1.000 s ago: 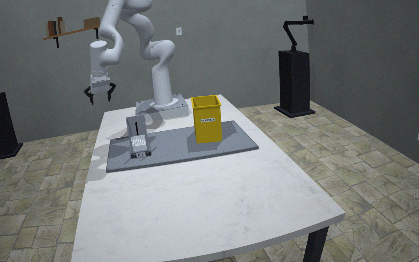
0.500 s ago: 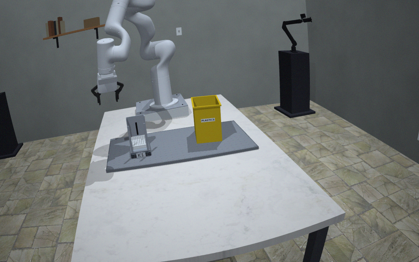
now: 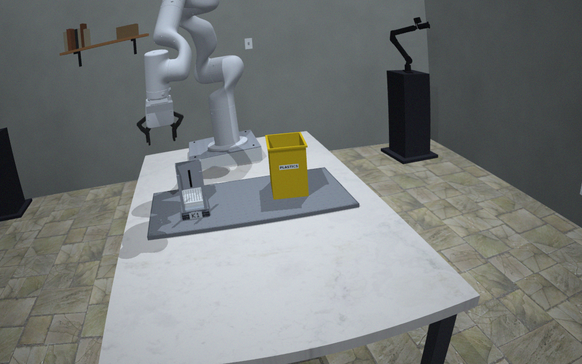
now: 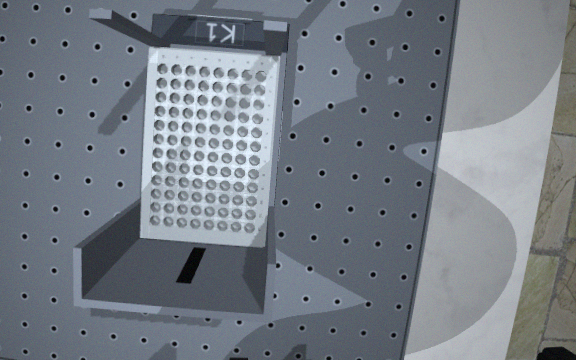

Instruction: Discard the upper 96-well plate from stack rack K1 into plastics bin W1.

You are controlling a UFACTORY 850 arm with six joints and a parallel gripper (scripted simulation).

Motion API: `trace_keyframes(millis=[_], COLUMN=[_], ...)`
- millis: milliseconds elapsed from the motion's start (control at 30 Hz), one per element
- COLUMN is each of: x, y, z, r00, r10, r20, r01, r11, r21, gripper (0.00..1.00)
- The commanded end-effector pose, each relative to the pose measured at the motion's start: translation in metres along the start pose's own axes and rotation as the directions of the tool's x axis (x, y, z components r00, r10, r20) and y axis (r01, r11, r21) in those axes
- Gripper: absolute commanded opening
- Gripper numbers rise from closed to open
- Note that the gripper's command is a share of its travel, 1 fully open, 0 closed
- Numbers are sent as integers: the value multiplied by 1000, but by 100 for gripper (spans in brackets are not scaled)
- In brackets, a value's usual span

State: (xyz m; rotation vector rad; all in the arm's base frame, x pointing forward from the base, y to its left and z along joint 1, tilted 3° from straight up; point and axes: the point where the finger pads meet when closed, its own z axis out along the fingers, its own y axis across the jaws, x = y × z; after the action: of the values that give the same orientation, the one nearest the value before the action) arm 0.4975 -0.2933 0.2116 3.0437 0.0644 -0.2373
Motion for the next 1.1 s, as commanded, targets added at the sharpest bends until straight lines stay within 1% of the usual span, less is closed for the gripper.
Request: trace_keyframes(millis=[0,233,333,367,567,1067], x=[17,27,35,38,54,55], y=[-21,-35,-47,-51,-76,-77], z=[-6,-9,-12,-13,-19,-19], r00=[998,998,988,986,986,986], r10=[29,29,86,94,94,94], r20=[-52,-52,-129,-140,-140,-140], r01=[-29,-29,-81,-88,-88,-88], r11=[1000,1000,996,995,995,995], r21=[11,11,42,47,47,47], gripper=[100,100,100,100,100,100])
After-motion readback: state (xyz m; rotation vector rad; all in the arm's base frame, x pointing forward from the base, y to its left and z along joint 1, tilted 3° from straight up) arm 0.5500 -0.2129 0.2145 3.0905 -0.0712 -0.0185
